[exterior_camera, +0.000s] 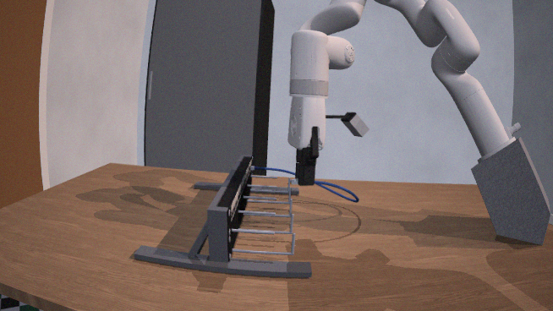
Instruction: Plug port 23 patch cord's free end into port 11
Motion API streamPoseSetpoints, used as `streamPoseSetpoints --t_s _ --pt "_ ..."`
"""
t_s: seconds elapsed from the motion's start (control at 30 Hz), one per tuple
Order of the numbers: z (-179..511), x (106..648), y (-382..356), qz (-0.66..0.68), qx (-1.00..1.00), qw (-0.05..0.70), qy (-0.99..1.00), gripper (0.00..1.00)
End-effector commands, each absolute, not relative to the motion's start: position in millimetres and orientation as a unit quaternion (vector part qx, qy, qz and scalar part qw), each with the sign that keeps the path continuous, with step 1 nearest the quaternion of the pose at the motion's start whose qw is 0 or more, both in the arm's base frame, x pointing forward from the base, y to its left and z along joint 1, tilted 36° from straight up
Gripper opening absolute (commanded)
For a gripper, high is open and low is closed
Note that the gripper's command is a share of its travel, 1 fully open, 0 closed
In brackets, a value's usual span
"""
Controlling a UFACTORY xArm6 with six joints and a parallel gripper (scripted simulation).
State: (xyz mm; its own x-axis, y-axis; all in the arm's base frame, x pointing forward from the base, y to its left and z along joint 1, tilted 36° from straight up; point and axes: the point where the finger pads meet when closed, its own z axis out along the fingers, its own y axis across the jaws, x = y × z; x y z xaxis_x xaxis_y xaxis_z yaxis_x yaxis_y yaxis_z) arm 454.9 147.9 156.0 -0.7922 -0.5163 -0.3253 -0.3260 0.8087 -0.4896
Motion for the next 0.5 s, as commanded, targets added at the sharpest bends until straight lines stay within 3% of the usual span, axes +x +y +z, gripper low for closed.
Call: streamPoseSetpoints --t_s 0.0,0.47 --pt "173.6 472.9 147.2 -0.193 -0.162 0.242 0.937 0.00" --pt "182.7 481.8 146.2 -0.184 -0.126 0.249 0.943 0.00"
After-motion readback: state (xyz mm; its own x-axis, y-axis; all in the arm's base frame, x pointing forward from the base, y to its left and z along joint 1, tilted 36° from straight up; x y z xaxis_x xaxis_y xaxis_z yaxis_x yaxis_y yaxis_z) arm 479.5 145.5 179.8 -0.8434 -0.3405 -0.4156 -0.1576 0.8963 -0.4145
